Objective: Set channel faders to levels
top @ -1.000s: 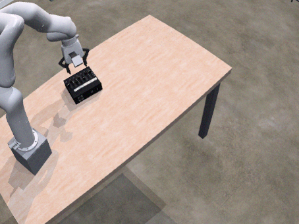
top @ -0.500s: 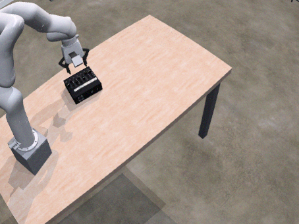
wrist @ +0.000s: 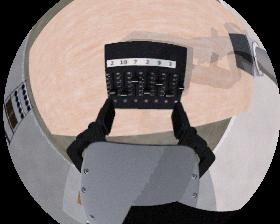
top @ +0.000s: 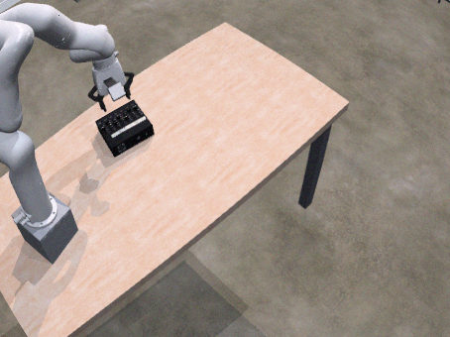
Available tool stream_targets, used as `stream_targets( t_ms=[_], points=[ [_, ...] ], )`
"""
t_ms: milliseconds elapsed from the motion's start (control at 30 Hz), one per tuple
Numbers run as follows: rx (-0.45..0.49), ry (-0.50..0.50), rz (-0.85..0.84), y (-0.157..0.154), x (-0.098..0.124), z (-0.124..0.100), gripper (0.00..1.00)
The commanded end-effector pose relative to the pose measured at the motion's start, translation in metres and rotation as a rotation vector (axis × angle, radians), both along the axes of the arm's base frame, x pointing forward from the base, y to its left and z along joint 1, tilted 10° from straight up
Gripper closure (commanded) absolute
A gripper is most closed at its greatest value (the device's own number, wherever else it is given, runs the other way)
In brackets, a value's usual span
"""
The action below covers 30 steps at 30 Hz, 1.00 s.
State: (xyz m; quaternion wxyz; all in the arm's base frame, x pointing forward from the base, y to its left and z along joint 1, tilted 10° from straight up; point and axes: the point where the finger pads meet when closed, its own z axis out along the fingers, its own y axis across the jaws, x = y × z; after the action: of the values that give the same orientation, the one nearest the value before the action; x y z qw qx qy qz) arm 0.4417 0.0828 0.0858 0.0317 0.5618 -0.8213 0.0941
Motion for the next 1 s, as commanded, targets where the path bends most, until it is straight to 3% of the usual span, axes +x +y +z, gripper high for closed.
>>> stream_targets(
  t_ms=[0,133,600,967],
  points=[
    [0.110,-0.045,0.104,-0.013,-0.013,0.034,0.00],
    [0.179,-0.107,0.194,-0.025,-0.025,0.058,0.00],
    [0.183,-0.112,0.200,-0.026,-0.026,0.059,0.00],
    [0.034,-0.007,0.025,0.033,0.001,0.012,0.00]
  ],
)
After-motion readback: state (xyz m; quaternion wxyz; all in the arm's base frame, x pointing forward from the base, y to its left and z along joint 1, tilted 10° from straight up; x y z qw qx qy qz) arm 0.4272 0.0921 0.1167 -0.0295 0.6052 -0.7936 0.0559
